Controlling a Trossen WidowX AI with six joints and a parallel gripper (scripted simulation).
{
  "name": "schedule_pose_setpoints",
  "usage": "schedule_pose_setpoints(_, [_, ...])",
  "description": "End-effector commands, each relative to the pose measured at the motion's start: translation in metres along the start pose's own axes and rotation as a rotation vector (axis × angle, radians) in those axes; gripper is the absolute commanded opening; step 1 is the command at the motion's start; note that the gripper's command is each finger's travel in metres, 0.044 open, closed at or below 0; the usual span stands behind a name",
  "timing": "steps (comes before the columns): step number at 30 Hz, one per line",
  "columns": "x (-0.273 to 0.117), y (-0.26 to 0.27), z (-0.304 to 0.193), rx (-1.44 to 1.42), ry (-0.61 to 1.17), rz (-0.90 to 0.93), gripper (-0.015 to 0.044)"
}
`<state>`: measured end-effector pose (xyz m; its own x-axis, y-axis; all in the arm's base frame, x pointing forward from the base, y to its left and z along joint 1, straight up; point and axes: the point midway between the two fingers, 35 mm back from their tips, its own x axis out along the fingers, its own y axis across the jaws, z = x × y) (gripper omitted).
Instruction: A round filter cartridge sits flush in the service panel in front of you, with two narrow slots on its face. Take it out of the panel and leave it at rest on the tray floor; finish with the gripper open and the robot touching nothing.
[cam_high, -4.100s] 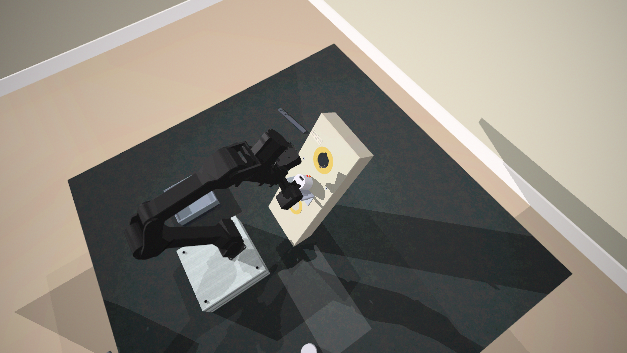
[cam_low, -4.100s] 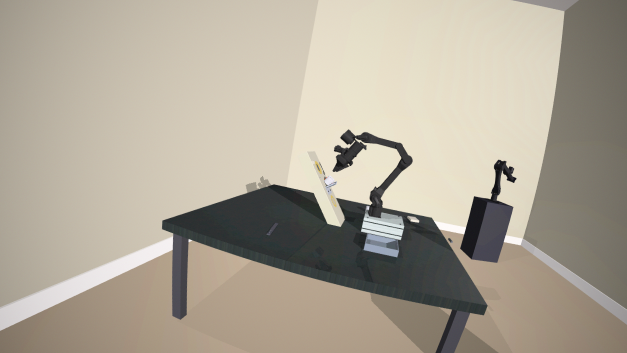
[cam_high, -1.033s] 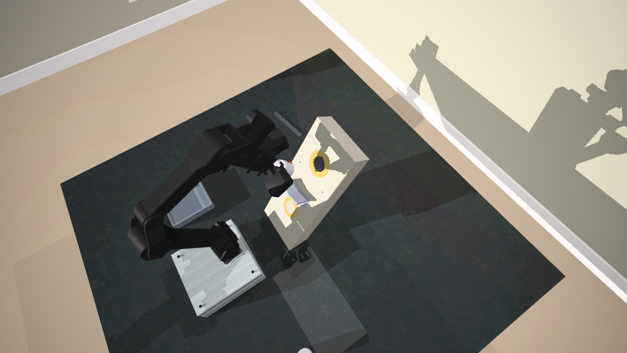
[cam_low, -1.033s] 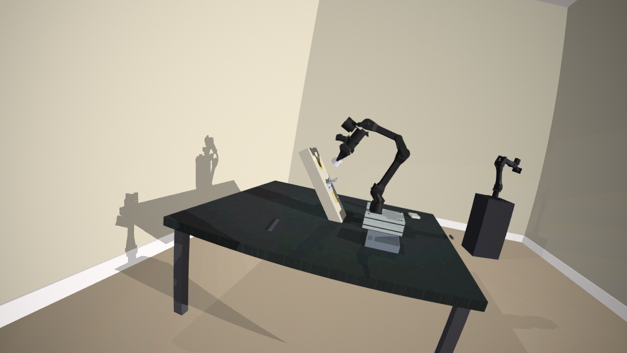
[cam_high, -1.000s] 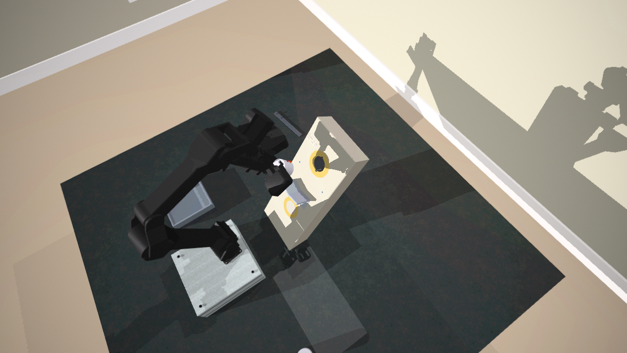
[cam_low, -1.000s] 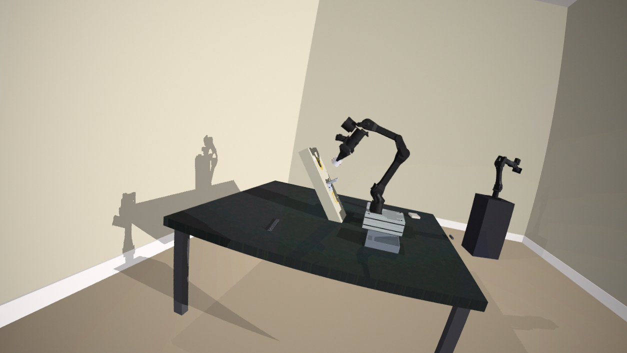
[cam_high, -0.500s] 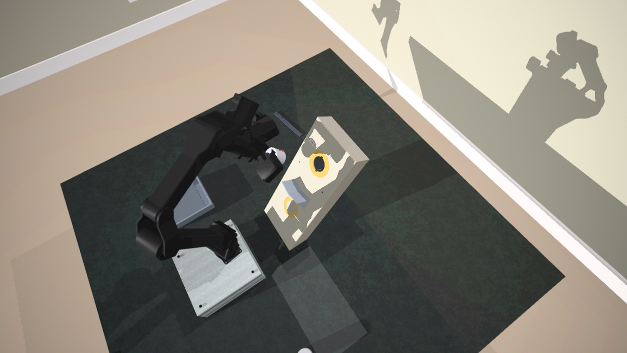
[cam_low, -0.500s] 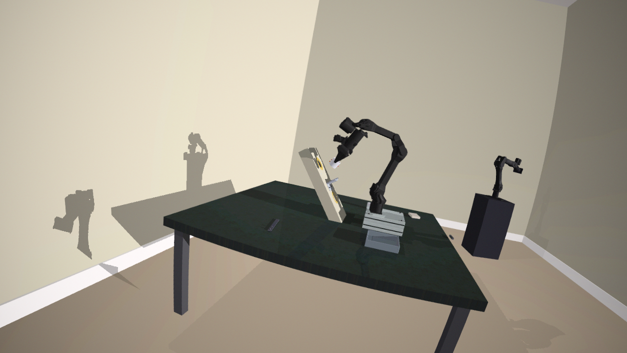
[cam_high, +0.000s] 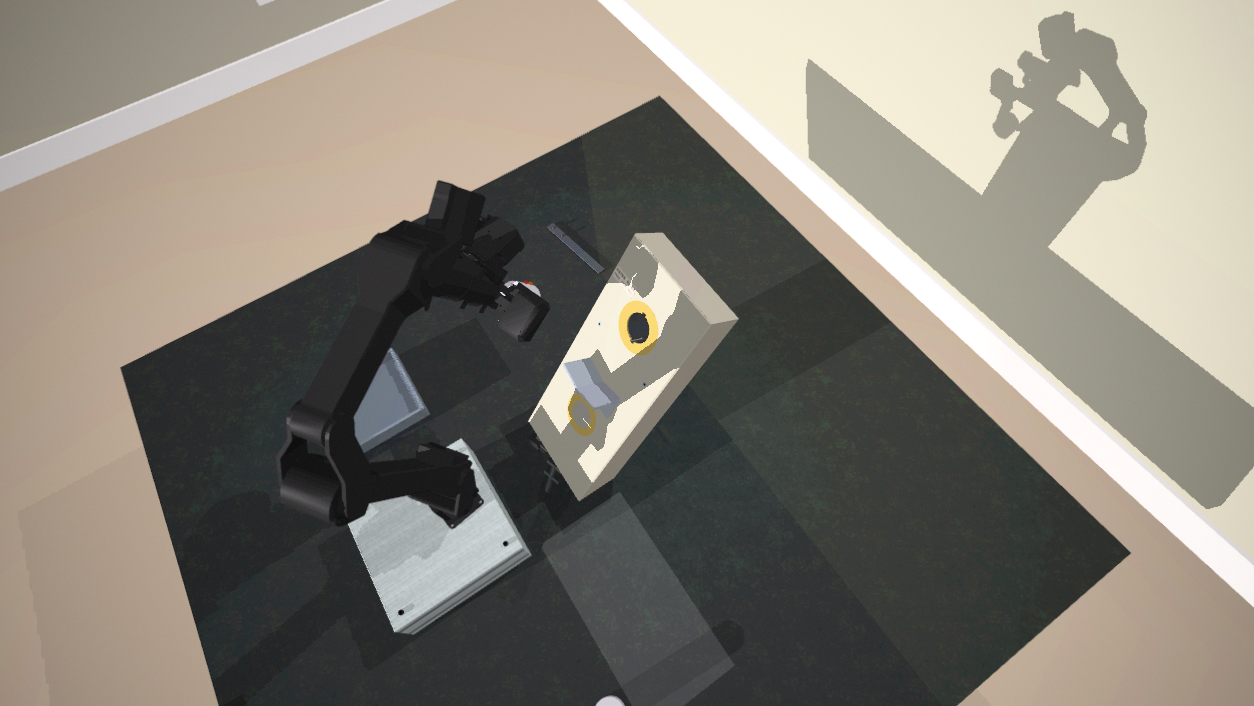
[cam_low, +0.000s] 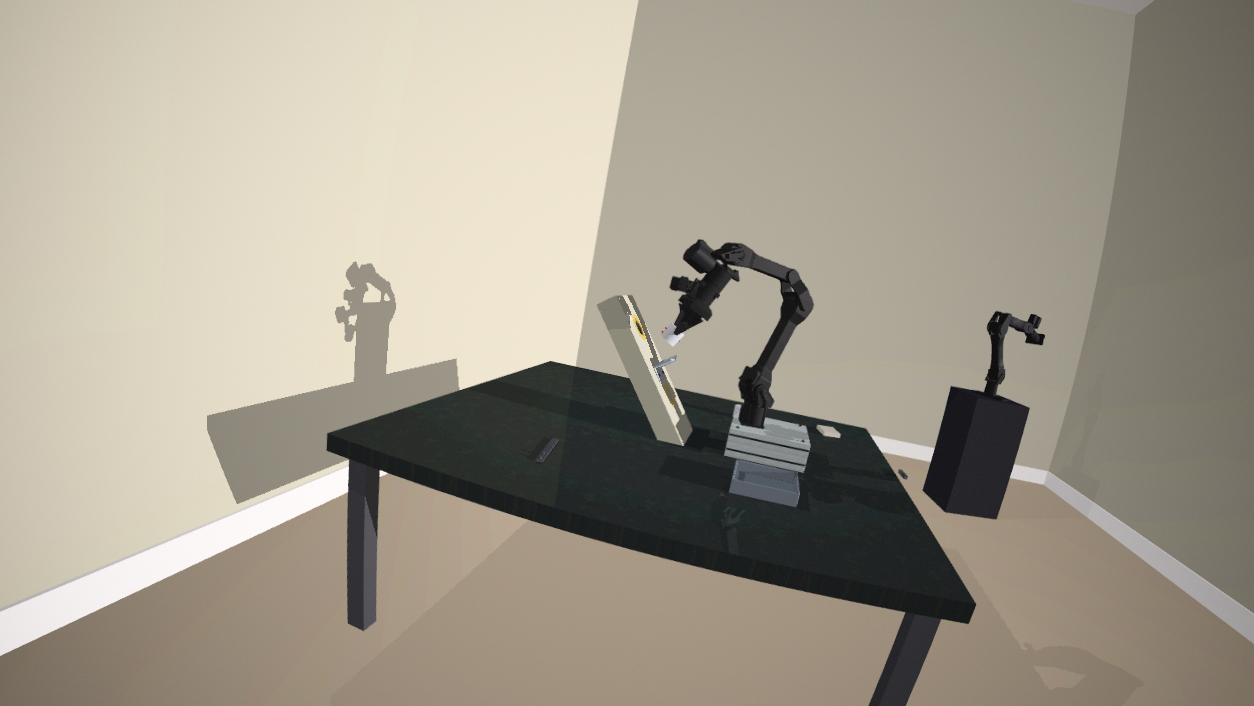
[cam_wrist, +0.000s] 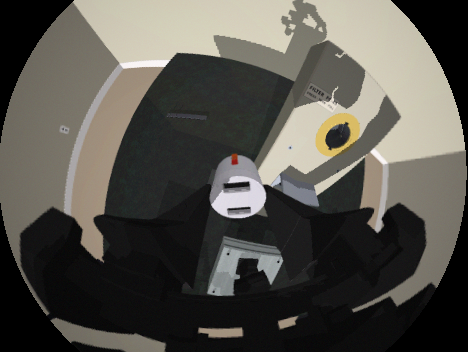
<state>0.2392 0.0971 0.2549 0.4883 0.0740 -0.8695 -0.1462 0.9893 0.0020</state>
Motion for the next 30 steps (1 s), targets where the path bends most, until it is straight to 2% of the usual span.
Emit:
schedule_pose_setpoints(1, [0.000,0.019,-0.005,-0.088,-0.007,0.055,0.0000])
schedule_pose_setpoints(22, [-0.004,0.117,-0.060,-0.591,-0.018,0.344,0.0000])
schedule_pose_setpoints(30, [-0.008,0.139,-0.081,-0.722,-0.024,0.420,0.0000])
